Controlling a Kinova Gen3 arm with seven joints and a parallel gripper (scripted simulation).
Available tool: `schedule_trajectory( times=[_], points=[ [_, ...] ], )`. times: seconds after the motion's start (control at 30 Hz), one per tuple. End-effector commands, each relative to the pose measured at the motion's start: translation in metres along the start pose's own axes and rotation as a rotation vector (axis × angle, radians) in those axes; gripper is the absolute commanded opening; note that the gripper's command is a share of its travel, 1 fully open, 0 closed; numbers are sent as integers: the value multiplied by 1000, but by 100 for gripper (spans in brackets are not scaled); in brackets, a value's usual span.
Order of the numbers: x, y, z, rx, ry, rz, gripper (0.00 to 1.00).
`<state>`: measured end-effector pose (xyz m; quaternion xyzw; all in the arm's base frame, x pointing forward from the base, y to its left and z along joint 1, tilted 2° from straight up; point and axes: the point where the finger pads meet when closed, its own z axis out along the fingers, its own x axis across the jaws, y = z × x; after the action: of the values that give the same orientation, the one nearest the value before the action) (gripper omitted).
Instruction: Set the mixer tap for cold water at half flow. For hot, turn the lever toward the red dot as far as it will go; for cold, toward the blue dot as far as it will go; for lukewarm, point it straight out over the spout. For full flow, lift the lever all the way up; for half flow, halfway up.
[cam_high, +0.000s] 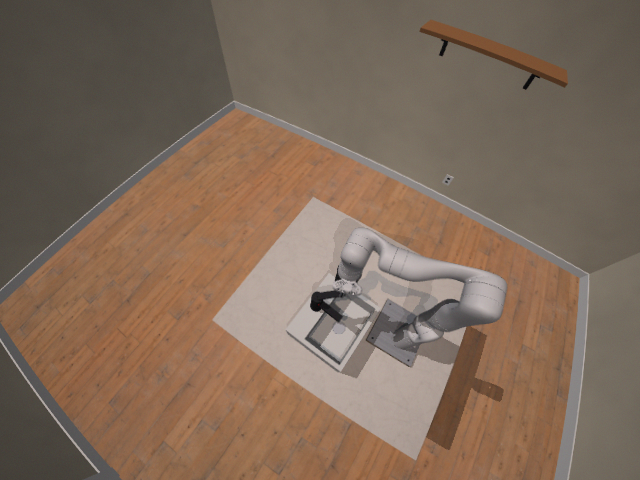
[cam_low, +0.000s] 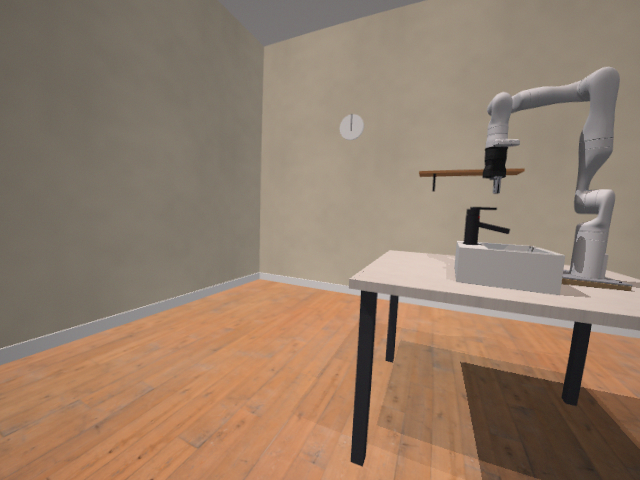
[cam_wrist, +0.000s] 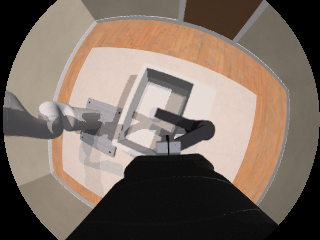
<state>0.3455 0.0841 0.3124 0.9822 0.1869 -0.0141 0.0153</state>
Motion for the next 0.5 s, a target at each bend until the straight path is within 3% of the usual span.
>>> schedule_trajectory(
  times=[0.0,0.13,0.47],
  points=[
    [0,2,-1,1,-1,-72,0],
    [-1,1,-1,1,-1,-147,0],
    [-4,2,-3,1,-1,-527,0]
  ],
)
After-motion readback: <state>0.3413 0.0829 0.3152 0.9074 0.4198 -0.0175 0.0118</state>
